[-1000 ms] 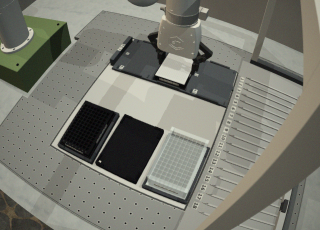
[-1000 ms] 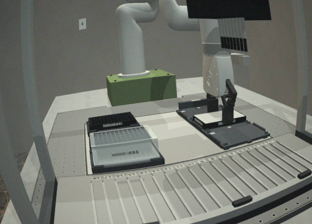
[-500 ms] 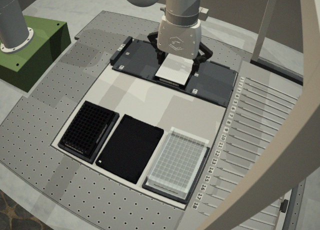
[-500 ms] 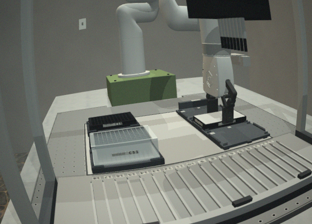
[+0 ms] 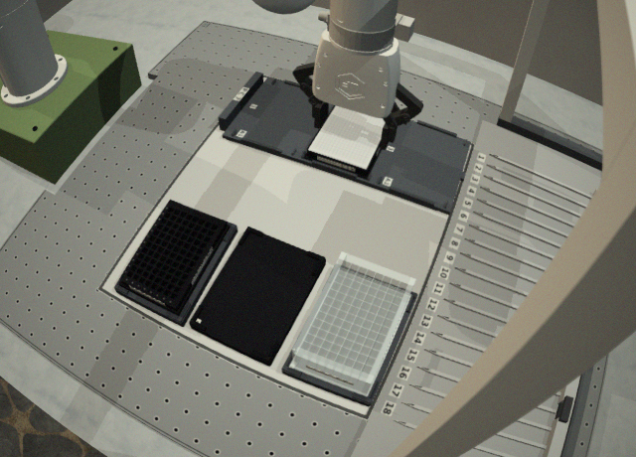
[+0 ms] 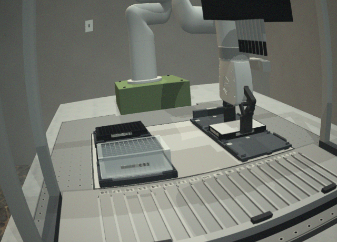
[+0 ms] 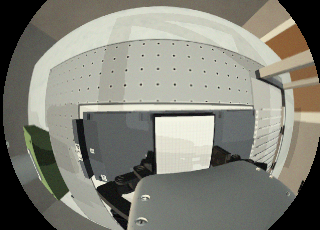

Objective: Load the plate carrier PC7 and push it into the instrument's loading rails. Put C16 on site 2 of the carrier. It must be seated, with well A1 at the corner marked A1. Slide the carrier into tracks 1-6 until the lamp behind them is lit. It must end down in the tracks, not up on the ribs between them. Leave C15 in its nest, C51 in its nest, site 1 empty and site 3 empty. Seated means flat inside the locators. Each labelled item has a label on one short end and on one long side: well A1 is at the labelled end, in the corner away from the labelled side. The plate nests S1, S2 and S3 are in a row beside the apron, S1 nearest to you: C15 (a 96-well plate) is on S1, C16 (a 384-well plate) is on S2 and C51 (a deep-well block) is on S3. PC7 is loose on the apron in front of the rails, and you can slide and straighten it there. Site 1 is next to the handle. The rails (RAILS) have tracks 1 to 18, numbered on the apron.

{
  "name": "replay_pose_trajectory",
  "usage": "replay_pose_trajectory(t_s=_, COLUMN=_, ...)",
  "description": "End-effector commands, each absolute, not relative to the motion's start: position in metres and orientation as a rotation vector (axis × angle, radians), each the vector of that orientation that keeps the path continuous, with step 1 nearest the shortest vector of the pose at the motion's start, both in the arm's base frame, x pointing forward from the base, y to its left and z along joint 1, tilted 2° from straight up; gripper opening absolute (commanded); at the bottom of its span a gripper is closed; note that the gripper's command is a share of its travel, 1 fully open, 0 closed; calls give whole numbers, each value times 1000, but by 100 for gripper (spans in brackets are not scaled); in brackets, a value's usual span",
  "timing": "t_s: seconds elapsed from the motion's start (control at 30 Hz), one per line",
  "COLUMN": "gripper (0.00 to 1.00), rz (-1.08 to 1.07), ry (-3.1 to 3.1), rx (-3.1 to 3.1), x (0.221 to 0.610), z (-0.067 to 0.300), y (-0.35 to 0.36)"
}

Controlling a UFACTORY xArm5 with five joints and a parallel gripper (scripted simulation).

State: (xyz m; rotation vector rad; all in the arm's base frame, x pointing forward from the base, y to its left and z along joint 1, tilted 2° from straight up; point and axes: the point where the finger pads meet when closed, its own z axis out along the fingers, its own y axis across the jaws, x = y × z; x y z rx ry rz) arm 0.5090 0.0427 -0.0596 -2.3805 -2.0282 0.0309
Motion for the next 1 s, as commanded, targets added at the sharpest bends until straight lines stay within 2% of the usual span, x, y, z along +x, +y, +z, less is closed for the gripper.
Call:
replay_pose_trajectory(t_s=0.0, gripper=100, rz=26, ry=-2030, rx=-2382, x=511, z=-58, y=43)
replay_pose_trajectory(t_s=0.47, gripper=100, rz=26, ry=-2030, rx=-2382, x=511, z=-58, y=43)
replay_pose_trajectory(t_s=0.97, gripper=100, rz=26, ry=-2030, rx=-2382, x=511, z=-36, y=43)
